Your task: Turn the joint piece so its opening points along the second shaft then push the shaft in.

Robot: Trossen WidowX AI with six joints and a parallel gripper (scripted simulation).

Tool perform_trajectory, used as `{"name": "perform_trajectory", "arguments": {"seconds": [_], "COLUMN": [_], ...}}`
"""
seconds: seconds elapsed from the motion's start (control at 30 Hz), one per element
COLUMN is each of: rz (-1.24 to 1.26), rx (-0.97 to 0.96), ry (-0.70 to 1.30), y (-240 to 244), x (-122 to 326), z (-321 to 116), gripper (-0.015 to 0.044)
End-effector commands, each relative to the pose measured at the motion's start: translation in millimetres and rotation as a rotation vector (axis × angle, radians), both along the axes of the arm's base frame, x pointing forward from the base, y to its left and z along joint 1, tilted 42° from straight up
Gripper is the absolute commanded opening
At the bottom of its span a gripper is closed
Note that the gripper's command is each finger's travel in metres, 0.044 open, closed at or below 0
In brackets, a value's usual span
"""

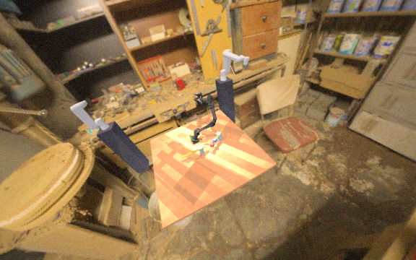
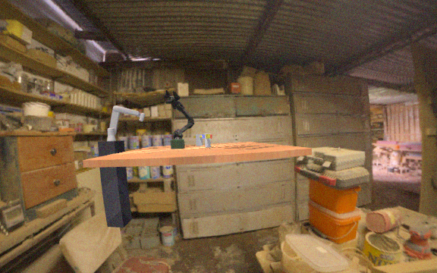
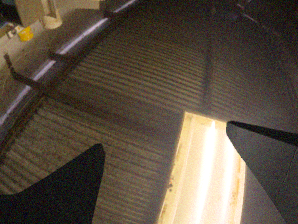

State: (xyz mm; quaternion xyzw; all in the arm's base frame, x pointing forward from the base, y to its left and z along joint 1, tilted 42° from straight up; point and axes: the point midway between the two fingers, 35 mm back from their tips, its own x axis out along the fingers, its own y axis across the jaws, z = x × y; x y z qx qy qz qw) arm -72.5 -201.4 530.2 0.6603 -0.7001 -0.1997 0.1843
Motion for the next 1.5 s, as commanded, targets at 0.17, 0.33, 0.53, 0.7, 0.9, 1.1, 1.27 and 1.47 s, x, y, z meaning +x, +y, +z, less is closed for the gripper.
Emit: {"name": "perform_trajectory", "arguments": {"seconds": [0.17,0.33,0.53,0.7,0.9,1.1,1.27,1.47], "rz": [0.128,0.216,0.329,0.426,0.546,0.660,0.746,0.861], "rx": [0.084,0.122,0.160,0.183,0.201,0.208,0.217,0.212], "ry": [0.119,0.191,0.284,0.359,0.445,0.517,0.571,0.662], "y": [-27.3,-42.3,-59.3,-71.6,-84.3,-93.4,-99.2,-103.4], "x": [8.7,18.3,33.4,48.6,69.9,92.1,110.6,135.5], "z": [-22.3,-34.4,-49.9,-62.6,-78.4,-93.5,-106.2,-121.0], "gripper": [0.0440,0.0440,0.0440,0.0440,0.0440,0.0440,0.0440,0.0440]}}
